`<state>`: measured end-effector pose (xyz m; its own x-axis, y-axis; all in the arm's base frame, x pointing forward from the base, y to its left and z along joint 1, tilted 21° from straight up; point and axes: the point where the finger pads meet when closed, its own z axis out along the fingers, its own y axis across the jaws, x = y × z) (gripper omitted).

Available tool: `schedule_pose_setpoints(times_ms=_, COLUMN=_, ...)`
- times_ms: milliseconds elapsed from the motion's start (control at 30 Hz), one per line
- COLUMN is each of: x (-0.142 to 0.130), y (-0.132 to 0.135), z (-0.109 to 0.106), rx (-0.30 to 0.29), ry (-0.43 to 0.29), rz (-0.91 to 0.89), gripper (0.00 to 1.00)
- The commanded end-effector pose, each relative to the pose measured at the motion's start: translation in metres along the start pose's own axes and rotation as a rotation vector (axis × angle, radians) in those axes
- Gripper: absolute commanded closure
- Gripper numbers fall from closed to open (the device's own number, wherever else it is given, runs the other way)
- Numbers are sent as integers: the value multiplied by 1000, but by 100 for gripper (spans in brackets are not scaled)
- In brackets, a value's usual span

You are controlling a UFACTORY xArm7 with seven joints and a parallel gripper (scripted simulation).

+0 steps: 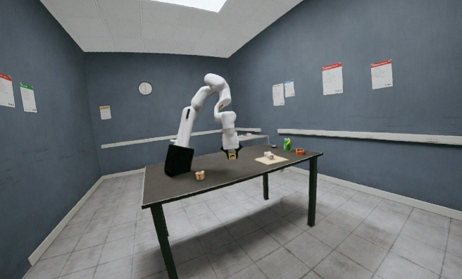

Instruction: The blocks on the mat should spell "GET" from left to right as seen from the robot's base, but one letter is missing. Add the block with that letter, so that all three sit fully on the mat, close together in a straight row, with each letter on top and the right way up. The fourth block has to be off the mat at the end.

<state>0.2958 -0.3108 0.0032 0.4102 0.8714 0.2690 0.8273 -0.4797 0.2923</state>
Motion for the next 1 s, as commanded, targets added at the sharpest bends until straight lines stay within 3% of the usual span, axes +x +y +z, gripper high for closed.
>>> schedule_pose_setpoints(times_ms=0, x=7, y=60, z=6, rx=2, ry=10, rz=-26, gripper=56)
schedule_pose_setpoints(times_ms=467, x=70, y=182, z=11, rx=10, ry=22, rz=-105, gripper=56)
schedule_pose_setpoints(times_ms=533, x=70, y=182, z=11, rx=10, ry=22, rz=-105, gripper=56)
schedule_pose_setpoints(times_ms=567, x=90, y=206, z=12, rx=15, ry=22, rz=-121, gripper=56)
schedule_pose_setpoints(times_ms=967, x=180, y=282, z=14, rx=36, ry=5, rz=-181, gripper=56)
